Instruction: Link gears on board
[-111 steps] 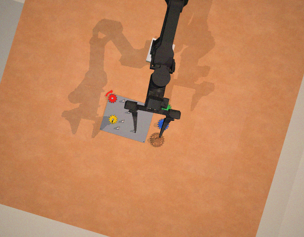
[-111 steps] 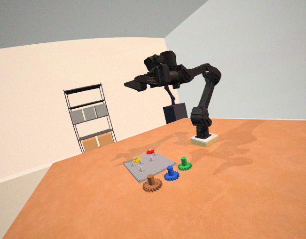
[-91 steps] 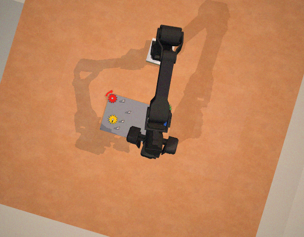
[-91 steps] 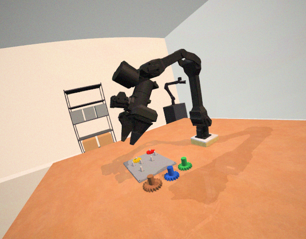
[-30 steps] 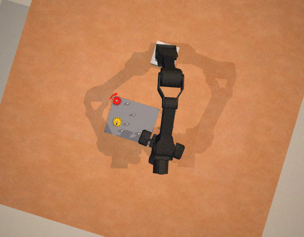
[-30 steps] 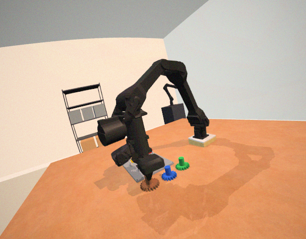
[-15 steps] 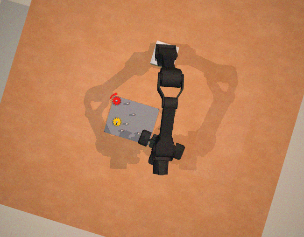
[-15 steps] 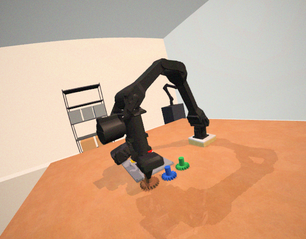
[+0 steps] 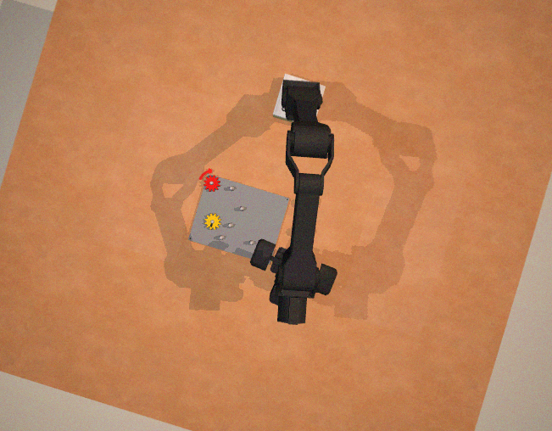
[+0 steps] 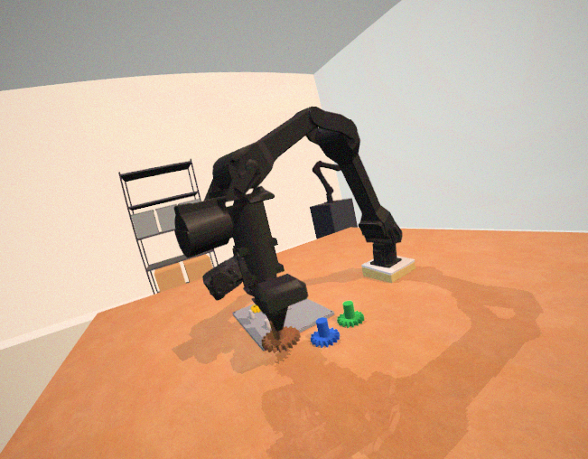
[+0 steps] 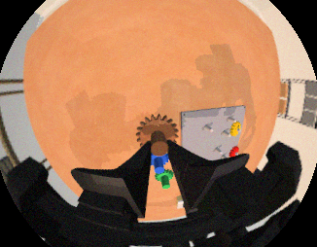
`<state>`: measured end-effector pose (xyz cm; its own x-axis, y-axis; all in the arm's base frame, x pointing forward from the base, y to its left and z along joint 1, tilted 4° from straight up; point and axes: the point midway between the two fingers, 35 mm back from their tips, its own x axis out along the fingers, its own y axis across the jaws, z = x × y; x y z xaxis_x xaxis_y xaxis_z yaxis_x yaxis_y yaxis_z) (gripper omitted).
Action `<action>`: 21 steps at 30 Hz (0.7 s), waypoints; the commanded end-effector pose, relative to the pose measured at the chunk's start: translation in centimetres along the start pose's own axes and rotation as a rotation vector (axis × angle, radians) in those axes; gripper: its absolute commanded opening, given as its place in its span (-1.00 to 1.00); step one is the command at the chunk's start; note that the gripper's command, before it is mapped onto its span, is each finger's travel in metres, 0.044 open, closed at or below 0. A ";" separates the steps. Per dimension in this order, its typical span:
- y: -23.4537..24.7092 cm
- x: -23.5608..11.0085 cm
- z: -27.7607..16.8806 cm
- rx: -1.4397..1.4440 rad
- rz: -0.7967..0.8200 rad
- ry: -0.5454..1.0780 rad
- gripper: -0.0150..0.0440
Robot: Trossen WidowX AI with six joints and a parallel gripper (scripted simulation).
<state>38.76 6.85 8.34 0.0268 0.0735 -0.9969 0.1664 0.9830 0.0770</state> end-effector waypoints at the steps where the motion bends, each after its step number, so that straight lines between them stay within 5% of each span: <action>1: 0.2 -1.1 0.2 -0.003 0.007 -0.008 -0.49; 21: 0.4 -5.3 0.2 0.000 0.007 -0.009 -0.49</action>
<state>38.81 6.74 12.75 0.0293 0.0738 -0.9968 0.1690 0.9825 0.0777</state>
